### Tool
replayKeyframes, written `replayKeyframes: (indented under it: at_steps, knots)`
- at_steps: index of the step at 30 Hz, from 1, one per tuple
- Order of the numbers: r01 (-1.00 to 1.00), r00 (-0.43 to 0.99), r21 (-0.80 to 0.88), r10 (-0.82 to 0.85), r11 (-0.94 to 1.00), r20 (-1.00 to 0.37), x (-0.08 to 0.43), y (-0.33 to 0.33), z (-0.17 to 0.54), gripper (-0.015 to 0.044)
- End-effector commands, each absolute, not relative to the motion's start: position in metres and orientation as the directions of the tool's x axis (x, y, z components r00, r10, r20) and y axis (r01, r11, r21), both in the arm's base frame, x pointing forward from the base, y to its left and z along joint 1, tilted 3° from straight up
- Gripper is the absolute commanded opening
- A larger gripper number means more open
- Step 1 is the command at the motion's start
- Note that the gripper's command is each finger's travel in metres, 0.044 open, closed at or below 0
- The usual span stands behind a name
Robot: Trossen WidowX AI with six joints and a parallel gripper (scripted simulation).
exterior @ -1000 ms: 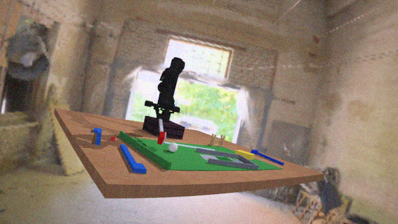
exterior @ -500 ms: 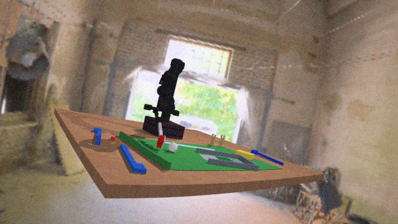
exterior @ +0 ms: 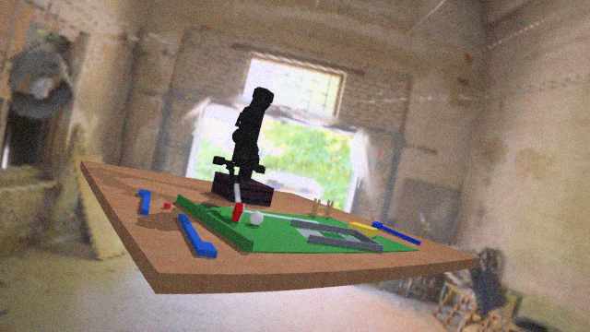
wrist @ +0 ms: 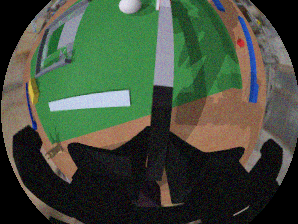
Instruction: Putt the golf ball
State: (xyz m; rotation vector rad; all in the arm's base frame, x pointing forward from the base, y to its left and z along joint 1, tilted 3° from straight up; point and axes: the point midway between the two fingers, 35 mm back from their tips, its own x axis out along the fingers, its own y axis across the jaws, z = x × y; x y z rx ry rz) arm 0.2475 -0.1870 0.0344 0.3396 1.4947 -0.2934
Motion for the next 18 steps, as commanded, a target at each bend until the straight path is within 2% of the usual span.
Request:
replayKeyframes:
  at_steps: [1,11,18]
  knots:
    - [0.394,0.061,0.037,0.014,0.918,-0.998,0.247,-0.192,0.035,0.0]
    - [0.398,0.064,0.031,0.006,0.917,-0.998,0.237,-0.216,0.032,0.0]
    - [0.402,0.063,0.037,0.013,0.915,-0.998,0.254,-0.187,0.032,0.0]
